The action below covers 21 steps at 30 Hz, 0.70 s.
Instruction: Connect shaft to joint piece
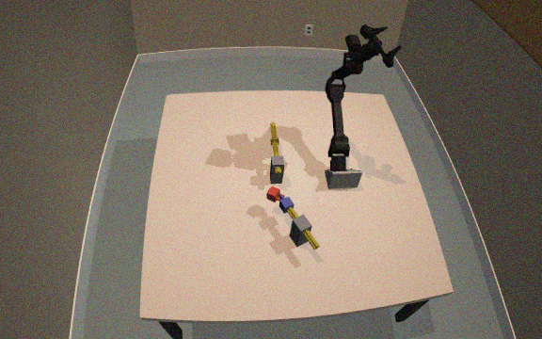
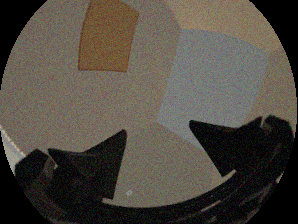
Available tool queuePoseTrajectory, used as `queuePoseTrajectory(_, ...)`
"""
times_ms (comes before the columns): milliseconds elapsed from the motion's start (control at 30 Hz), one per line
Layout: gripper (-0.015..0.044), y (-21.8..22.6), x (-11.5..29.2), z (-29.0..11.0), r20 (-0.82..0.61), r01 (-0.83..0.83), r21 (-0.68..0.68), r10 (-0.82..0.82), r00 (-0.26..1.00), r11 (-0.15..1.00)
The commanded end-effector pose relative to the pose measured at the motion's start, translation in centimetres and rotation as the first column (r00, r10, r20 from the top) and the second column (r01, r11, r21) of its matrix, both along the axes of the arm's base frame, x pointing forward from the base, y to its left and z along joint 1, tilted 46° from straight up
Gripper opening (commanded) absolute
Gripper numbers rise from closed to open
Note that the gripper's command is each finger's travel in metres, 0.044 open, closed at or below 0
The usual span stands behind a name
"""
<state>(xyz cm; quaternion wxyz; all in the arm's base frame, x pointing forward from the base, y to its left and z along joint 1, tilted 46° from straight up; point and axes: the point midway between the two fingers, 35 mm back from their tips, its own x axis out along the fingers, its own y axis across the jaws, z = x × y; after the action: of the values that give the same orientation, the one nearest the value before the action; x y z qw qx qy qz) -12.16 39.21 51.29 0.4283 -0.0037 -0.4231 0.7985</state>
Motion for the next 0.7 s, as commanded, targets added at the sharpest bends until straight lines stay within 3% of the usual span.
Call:
queuePoseTrajectory(0, 0.0440, 2.4, 1.8, -1.5, -0.040, 0.058, -0.107, -0.062, 0.997, 0.993)
queuePoseTrajectory(333, 0.0440, 7.6, 7.2, -6.3, -0.122, 0.187, -0.384, -0.250, 0.961, 0.904)
queuePoseTrajectory(667, 0.0440, 11.0, 13.4, -12.0, -0.149, 0.284, -0.623, -0.467, 0.872, 0.729)
